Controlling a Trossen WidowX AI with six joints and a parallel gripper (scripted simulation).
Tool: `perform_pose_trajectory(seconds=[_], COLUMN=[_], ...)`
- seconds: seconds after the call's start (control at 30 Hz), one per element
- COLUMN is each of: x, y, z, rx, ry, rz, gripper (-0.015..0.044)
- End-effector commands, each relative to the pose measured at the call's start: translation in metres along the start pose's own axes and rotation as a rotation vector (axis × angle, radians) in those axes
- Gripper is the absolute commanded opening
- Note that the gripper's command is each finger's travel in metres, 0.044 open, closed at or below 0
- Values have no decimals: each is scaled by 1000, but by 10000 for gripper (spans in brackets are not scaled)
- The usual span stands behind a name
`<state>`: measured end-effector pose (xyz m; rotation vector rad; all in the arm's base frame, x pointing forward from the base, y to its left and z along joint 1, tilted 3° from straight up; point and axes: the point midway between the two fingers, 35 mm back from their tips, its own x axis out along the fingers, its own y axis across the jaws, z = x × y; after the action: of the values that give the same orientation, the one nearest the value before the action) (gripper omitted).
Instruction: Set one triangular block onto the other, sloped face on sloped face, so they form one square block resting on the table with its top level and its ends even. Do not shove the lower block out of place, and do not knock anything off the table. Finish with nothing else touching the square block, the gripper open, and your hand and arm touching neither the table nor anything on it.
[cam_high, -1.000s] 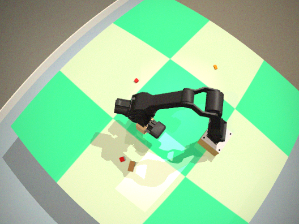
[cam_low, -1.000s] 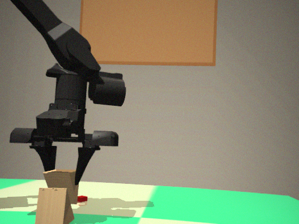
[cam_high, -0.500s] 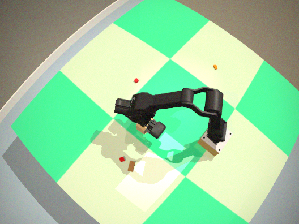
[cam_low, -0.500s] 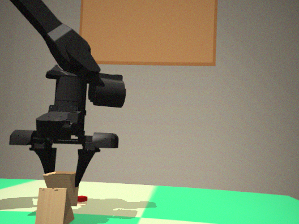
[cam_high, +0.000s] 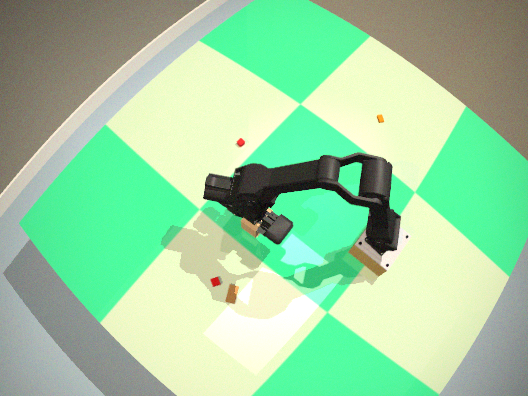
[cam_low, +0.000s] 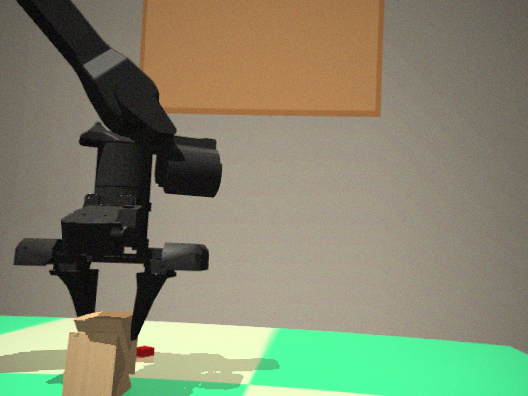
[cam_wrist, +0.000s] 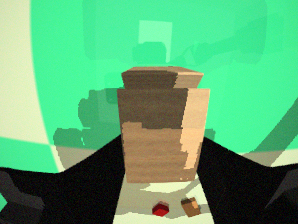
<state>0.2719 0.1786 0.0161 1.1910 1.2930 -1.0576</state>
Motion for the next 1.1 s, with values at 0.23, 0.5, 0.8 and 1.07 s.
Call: perform_pose_trajectory(seconds=[0.23, 0.5, 0.8, 1.07], x=[7, 10, 10, 10], y=[-1, 0, 0, 0], z=[2, 4, 3, 3], rx=[-2, -2, -3, -3], ry=[4, 4, 6, 6], rz=[-4, -5, -6, -6], gripper=[0, 0, 0, 0])
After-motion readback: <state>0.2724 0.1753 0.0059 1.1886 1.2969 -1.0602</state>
